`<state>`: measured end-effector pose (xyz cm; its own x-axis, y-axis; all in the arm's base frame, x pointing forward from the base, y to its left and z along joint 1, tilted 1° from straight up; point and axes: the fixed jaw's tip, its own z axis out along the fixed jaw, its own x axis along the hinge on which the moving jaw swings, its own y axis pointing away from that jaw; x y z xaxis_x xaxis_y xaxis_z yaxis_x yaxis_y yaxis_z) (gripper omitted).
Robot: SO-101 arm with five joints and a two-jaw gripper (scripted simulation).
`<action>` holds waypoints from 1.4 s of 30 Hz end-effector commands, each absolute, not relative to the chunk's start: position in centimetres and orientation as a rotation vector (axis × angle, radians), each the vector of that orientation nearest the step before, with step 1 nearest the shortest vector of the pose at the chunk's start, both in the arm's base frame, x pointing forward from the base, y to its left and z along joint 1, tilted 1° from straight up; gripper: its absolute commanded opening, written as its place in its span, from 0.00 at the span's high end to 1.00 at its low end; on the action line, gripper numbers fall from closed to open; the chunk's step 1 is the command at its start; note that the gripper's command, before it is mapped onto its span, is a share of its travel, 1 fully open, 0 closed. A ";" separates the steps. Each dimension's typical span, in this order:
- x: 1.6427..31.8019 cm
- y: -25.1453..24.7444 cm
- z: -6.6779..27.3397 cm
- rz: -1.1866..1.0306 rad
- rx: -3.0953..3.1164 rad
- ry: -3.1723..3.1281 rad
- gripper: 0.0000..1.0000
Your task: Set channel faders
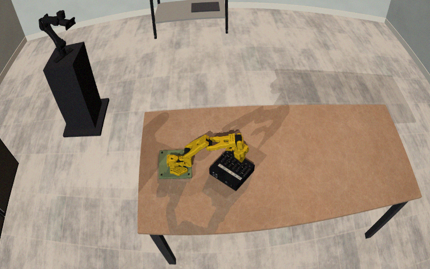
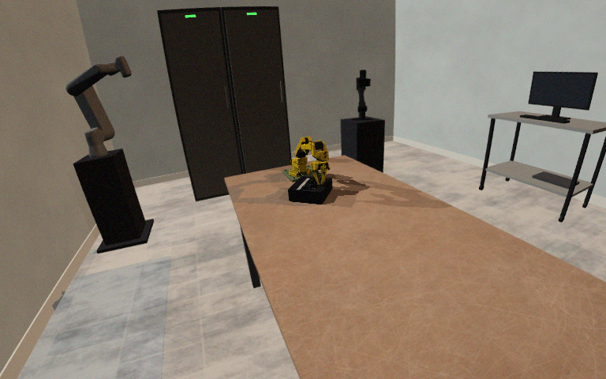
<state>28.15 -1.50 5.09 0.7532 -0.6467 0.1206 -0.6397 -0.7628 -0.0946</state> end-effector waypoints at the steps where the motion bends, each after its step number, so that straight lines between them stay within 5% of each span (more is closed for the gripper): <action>1: 28.2 -1.2 4.6 -0.209 -2.900 1.062 1.00; 42: 27.9 -1.3 4.4 -0.183 -2.906 1.067 1.00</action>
